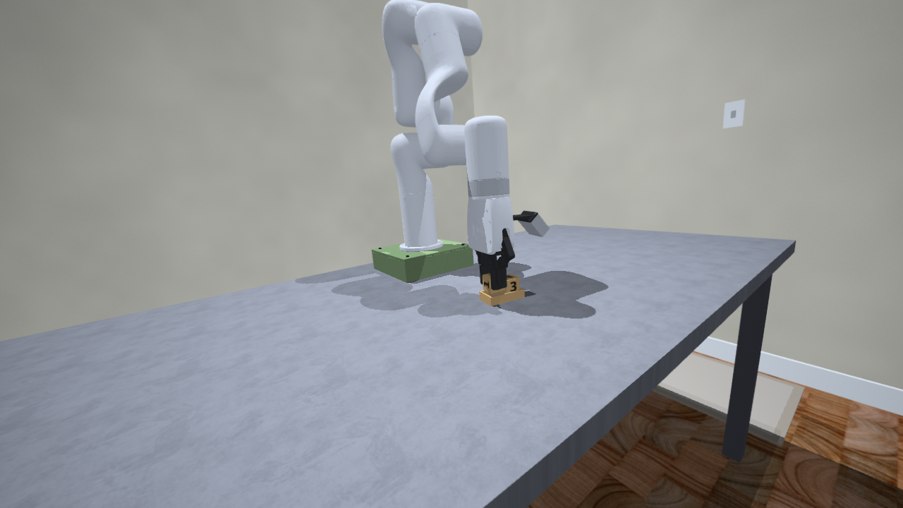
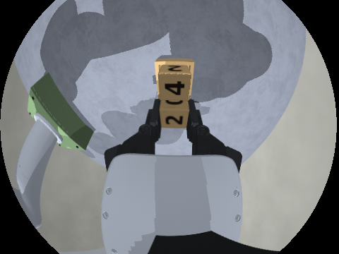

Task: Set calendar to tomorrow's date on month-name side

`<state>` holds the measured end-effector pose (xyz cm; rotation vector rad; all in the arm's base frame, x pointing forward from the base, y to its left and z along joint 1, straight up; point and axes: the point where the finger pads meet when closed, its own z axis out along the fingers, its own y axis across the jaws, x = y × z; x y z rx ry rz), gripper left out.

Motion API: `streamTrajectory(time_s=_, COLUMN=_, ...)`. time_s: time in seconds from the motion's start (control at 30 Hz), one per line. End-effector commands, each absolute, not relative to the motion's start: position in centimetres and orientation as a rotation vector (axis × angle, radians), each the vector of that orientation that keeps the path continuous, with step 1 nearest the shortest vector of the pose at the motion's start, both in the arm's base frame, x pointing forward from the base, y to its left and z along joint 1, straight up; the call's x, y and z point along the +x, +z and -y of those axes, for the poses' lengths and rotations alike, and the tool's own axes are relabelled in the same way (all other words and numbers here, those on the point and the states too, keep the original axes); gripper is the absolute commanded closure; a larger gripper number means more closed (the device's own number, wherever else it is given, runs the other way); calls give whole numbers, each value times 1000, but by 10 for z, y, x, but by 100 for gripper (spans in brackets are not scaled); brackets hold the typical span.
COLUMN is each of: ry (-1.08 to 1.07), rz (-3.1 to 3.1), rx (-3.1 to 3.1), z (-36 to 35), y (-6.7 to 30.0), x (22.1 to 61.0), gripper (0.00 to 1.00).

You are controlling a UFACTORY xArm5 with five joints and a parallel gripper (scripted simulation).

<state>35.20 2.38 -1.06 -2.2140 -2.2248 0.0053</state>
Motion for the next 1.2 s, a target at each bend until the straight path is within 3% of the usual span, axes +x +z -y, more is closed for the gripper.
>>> streamTrajectory(time_s=0.0, ry=2, rz=2226, rx=-2215, z=-24, y=-10, x=353, gripper=71)
streamTrajectory(time_s=1.17, ry=2, rz=2226, rx=-2215, z=-24, y=-18, x=353, gripper=71)
